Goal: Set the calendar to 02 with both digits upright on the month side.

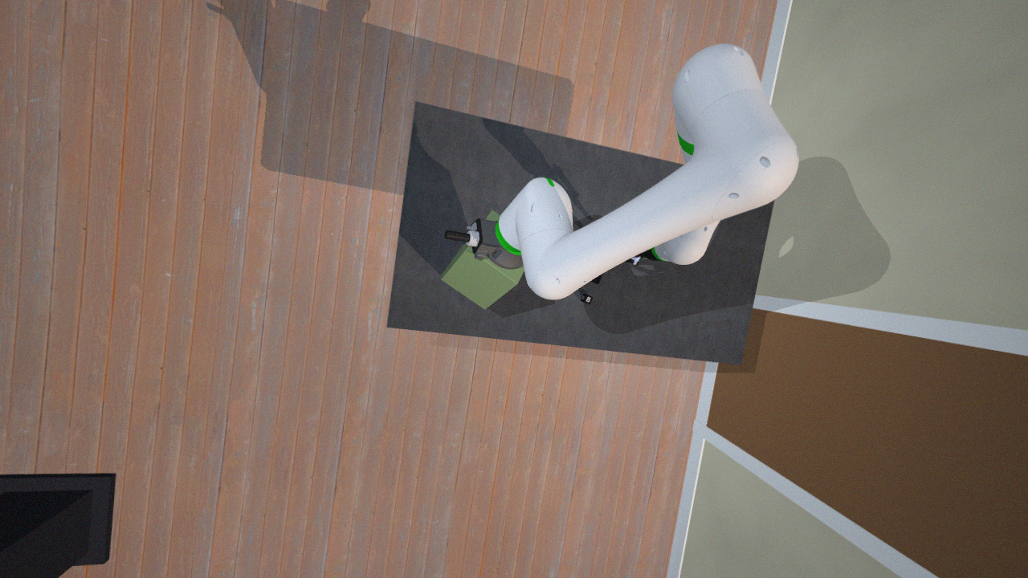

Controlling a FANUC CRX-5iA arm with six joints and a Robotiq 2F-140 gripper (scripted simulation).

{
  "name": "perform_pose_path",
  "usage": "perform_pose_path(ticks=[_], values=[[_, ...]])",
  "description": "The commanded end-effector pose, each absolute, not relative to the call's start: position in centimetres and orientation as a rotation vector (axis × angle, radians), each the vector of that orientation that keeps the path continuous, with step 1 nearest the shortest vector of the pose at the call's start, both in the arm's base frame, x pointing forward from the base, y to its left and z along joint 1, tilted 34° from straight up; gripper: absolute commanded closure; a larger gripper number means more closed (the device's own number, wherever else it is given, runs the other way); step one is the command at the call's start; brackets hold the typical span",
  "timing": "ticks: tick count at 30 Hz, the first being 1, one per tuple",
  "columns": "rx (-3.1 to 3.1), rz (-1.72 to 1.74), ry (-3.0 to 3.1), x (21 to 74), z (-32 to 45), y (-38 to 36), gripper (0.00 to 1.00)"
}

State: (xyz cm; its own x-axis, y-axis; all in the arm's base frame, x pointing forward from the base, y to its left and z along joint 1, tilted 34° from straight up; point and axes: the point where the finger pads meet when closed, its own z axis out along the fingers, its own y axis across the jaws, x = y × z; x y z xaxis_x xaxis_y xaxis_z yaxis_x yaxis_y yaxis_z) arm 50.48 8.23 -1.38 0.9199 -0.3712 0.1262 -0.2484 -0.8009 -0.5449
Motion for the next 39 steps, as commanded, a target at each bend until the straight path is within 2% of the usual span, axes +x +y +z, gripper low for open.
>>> perform_pose_path(ticks=[1,39], values=[[-2.540,-0.308,0.444,50.50,-1.37,8.21,0.71],[-2.540,-0.308,0.444,50.76,-2.09,8.62,0.71]])
